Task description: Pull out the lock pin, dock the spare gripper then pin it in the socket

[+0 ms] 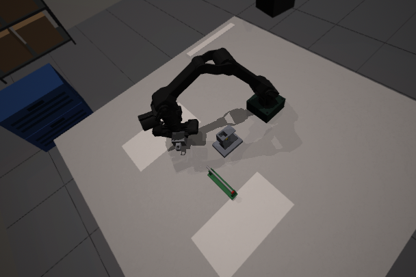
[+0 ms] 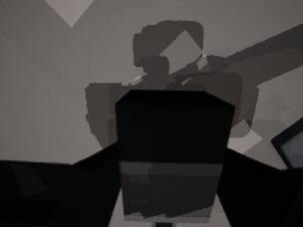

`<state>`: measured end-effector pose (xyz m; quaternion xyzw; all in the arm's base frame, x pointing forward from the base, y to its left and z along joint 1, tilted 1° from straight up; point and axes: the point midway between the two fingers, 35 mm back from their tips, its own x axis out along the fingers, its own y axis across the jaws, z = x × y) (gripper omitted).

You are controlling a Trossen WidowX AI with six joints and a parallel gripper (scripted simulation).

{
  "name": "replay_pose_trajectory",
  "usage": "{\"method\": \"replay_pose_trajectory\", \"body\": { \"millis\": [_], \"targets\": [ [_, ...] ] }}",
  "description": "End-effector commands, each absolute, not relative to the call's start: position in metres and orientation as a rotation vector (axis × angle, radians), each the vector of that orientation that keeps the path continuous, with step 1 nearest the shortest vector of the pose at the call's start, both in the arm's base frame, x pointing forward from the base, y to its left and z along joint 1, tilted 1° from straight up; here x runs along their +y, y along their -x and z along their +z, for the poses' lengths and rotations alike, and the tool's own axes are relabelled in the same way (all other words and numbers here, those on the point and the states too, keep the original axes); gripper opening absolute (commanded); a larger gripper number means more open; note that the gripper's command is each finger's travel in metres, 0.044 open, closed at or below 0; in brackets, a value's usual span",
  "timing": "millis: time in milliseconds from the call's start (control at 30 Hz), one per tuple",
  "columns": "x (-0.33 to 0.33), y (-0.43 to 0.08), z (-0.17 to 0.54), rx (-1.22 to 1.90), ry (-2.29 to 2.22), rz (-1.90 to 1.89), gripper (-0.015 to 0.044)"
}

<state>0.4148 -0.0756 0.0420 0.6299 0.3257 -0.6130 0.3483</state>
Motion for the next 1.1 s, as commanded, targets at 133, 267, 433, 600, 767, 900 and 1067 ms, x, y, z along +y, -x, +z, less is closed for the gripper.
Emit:
{"method": "replay_pose_trajectory", "body": {
  "millis": [133, 267, 433, 600, 767, 900, 1067],
  "targets": [
    [-0.0749, -0.4146, 0.0470, 0.685, -1.785, -1.712, 0.0000],
    [-0.0744, -0.4137, 0.0472, 0.609, -1.851, -1.773, 0.0000],
    [-0.0737, -0.4127, 0.0475, 0.510, -1.932, -1.848, 0.0000],
    [-0.0731, -0.4116, 0.0478, 0.405, -2.011, -1.920, 0.0000],
    [-0.0725, -0.4105, 0.0481, 0.292, -2.086, -1.989, 0.0000],
    [-0.0720, -0.4096, 0.0484, 0.198, -2.145, -2.043, 0.0000],
    [-0.0713, -0.4085, 0.0486, 0.074, -2.215, -2.106, 0.0000]
  ]
}}
